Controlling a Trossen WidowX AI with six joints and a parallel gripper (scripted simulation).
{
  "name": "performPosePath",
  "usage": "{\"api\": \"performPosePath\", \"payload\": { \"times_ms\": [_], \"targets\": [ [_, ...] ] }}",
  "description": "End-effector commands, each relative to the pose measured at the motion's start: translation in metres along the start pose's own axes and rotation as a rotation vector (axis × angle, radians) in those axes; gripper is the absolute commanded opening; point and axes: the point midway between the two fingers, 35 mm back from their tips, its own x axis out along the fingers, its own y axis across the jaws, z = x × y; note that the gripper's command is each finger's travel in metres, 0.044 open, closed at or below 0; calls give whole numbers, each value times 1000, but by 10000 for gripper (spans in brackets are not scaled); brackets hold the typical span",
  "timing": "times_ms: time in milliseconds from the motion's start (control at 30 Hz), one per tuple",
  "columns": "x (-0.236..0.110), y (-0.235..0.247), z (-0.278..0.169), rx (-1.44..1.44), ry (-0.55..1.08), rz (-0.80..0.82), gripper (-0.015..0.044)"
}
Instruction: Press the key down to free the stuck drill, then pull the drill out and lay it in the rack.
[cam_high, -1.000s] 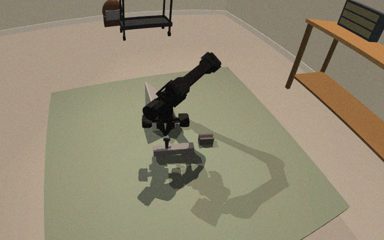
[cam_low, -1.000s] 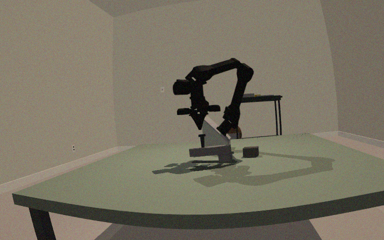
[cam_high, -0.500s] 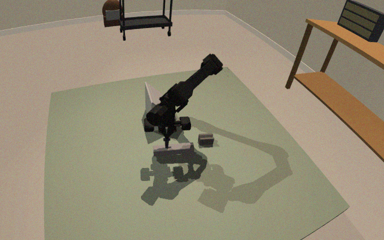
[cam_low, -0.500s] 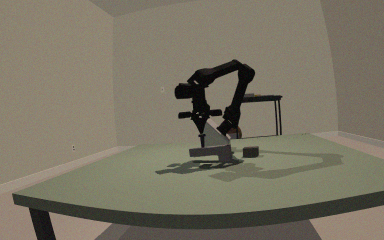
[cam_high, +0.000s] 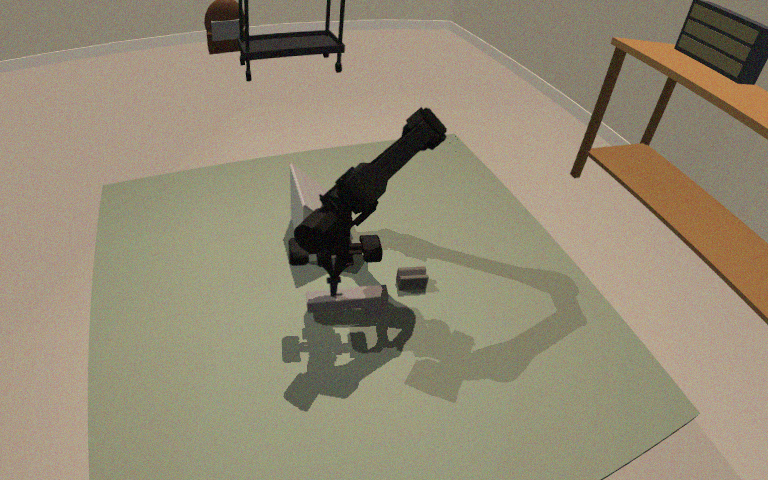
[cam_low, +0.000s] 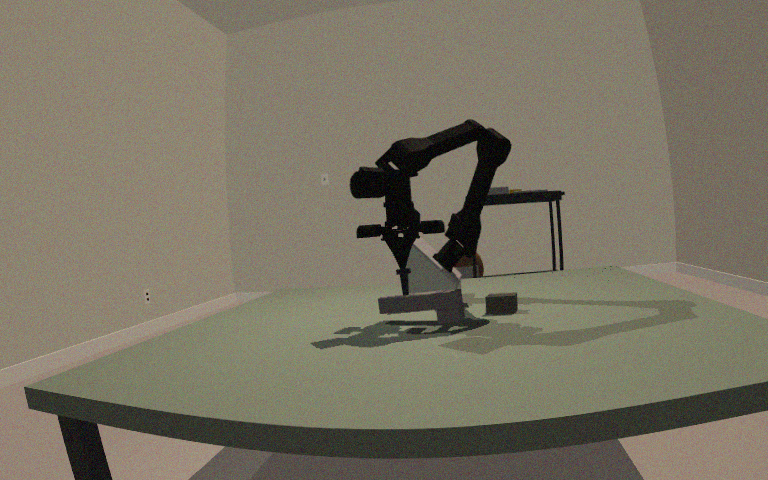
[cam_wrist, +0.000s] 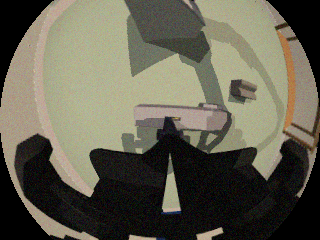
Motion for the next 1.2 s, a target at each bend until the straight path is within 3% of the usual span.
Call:
{"api": "performPosePath", "payload": {
  "times_ms": [0,1167],
  "targets": [
    [6,-1,1,0,-12,-2,0],
    [18,-3,7,0,-12,-3,0]
  ]
}}
